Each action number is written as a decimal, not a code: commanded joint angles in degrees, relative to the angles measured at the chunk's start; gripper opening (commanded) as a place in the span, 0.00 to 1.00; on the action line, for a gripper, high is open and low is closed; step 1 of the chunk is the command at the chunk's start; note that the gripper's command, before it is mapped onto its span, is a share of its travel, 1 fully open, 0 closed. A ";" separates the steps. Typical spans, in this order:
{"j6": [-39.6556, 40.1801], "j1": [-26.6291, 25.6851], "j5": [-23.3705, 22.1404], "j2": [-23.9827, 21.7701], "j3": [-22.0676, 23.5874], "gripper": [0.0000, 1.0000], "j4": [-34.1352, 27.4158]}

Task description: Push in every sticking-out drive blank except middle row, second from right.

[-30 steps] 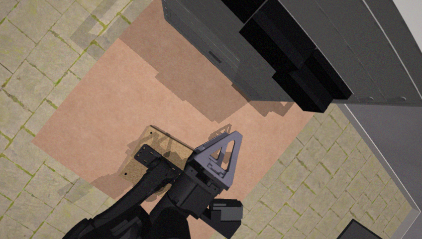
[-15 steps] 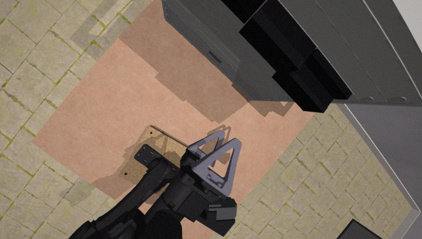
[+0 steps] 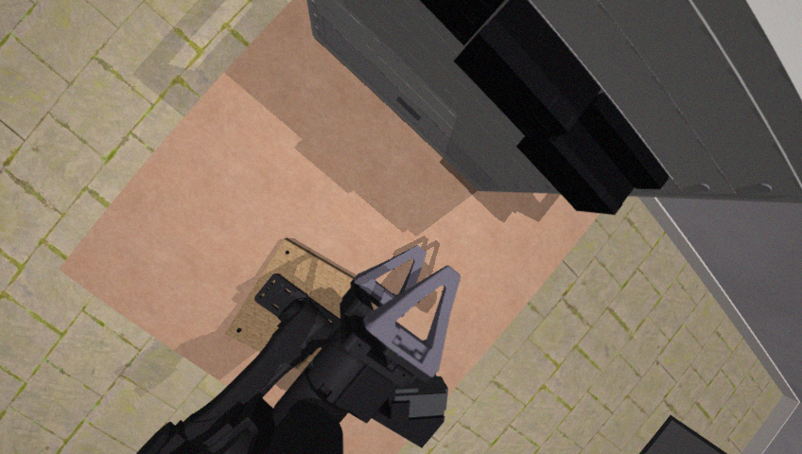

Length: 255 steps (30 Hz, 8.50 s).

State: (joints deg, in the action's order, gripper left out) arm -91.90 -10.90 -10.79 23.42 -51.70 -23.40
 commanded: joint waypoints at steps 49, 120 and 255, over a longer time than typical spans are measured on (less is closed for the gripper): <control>2.89 28.97 28.53 20.45 -4.03 1.00 18.26; 3.45 29.68 29.79 24.46 -6.09 1.00 21.86; 2.54 24.54 24.51 36.02 -18.28 0.00 19.90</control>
State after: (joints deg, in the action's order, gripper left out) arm -89.30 13.74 14.52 58.94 -67.85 -4.32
